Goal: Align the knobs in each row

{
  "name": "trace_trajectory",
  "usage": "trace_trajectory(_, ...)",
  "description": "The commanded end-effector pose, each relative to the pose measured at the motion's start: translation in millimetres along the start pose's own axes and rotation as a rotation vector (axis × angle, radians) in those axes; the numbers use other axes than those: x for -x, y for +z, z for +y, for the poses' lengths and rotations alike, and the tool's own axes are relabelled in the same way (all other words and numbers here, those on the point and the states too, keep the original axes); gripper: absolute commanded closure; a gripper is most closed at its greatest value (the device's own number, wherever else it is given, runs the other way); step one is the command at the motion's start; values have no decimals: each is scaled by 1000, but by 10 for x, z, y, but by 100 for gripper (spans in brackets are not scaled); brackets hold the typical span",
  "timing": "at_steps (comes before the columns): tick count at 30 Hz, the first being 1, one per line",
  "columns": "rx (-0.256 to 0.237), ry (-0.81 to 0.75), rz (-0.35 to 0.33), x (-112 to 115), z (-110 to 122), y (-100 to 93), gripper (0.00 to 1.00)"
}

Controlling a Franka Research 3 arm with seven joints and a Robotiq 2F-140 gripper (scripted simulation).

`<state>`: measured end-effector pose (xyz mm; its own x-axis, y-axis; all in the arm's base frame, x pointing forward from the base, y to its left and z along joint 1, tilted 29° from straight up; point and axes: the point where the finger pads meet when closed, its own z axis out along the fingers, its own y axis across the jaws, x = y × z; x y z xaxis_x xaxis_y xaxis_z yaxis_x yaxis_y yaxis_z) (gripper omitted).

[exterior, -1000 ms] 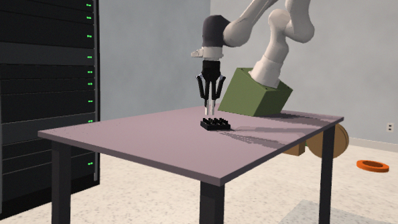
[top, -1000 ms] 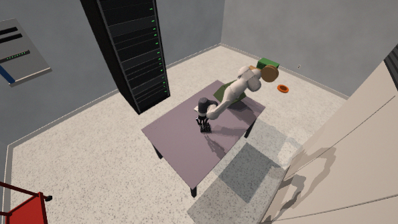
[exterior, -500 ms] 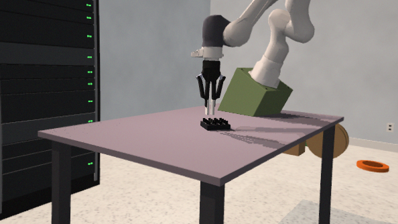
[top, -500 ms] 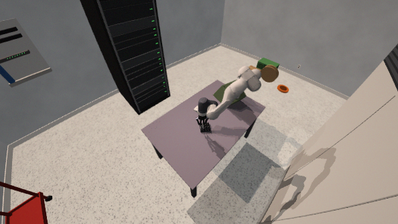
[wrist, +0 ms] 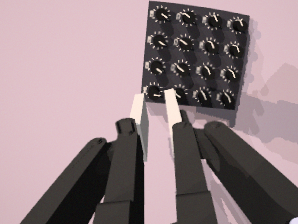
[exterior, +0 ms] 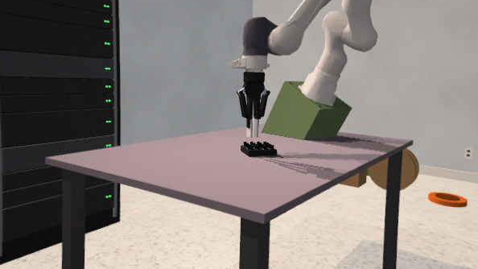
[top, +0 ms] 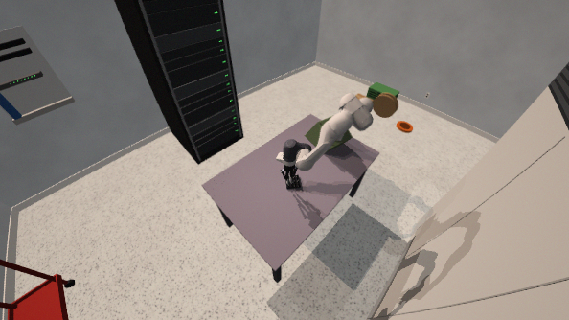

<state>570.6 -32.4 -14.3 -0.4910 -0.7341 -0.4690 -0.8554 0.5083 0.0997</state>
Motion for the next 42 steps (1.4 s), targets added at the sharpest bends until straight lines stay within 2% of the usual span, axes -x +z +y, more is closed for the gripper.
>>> trace_trajectory(1, -9, -156, -7, -10, -6, -14, 88)
trace_trajectory(42, -10, -749, -5, -10, -5, -77, 88)
